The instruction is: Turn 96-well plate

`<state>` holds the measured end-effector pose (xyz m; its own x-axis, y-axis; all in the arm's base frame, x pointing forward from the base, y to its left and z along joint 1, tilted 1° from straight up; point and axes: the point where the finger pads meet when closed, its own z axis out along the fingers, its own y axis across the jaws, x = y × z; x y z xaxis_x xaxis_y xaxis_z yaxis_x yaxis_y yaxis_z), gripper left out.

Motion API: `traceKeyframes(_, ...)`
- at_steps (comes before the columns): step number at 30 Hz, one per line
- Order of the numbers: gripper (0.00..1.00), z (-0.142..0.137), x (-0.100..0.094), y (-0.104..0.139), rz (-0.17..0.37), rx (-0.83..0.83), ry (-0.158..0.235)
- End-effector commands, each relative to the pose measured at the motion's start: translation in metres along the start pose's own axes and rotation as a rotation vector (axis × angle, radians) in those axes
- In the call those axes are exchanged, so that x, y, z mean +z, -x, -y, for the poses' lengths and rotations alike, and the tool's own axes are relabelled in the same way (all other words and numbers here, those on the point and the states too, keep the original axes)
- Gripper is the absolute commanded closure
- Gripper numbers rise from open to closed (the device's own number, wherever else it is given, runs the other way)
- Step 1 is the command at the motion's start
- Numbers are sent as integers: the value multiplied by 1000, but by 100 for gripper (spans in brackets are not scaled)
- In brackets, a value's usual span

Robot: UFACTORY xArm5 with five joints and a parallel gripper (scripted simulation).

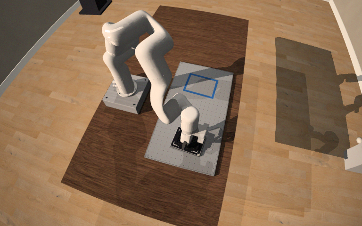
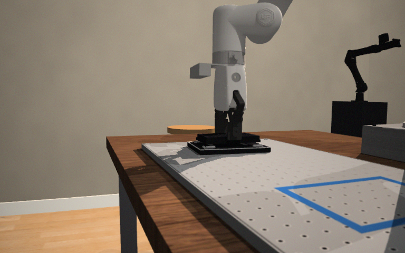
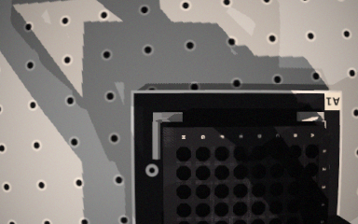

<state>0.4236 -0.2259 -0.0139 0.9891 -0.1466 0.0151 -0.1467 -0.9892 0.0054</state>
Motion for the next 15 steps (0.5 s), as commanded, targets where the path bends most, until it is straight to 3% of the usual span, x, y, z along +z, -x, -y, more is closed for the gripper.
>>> traceKeyframes(1, 100, 0, 0, -1, -2, 0, 6)
traceKeyframes(15, 100, -1, 2, -1, -2, 0, 6)
